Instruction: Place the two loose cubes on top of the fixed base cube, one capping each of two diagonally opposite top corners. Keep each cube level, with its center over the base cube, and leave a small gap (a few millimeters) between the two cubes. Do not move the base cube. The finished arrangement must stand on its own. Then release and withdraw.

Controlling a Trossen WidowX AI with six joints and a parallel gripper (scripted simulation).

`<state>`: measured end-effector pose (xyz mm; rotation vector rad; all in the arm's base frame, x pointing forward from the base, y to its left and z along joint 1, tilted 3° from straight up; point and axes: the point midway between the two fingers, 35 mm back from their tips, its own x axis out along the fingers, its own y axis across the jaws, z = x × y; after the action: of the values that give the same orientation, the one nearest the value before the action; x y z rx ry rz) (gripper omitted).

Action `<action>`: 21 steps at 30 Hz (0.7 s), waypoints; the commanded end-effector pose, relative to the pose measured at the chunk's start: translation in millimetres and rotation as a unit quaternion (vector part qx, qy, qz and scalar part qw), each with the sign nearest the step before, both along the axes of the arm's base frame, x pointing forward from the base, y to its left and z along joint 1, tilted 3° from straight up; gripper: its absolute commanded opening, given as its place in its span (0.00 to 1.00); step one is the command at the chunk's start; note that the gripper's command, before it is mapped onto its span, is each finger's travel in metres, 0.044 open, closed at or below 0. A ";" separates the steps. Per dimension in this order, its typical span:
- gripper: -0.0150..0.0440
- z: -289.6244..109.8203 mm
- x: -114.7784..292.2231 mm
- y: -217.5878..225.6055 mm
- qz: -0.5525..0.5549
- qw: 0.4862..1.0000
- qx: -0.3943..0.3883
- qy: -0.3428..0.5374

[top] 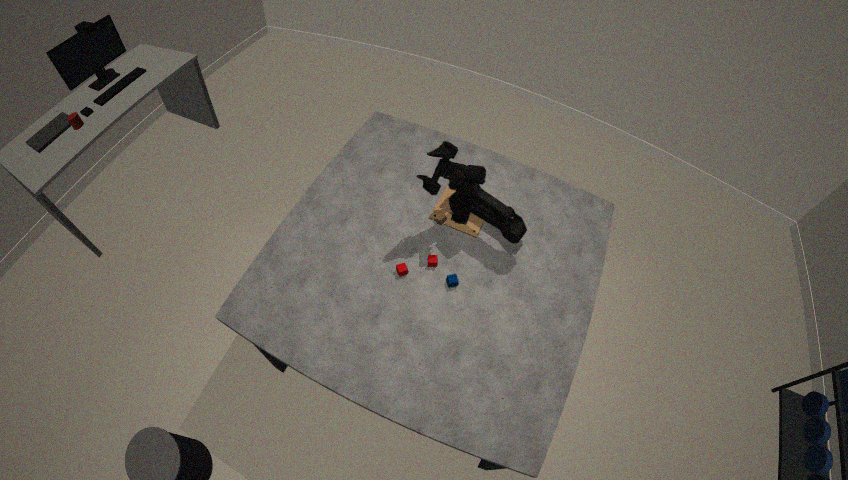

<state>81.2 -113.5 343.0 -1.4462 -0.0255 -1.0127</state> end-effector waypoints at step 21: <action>0.70 13.8 41.0 -107.6 0.174 0.847 0.458 -0.207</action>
<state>111.1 -208.3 361.5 -0.4478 -0.1240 -0.8538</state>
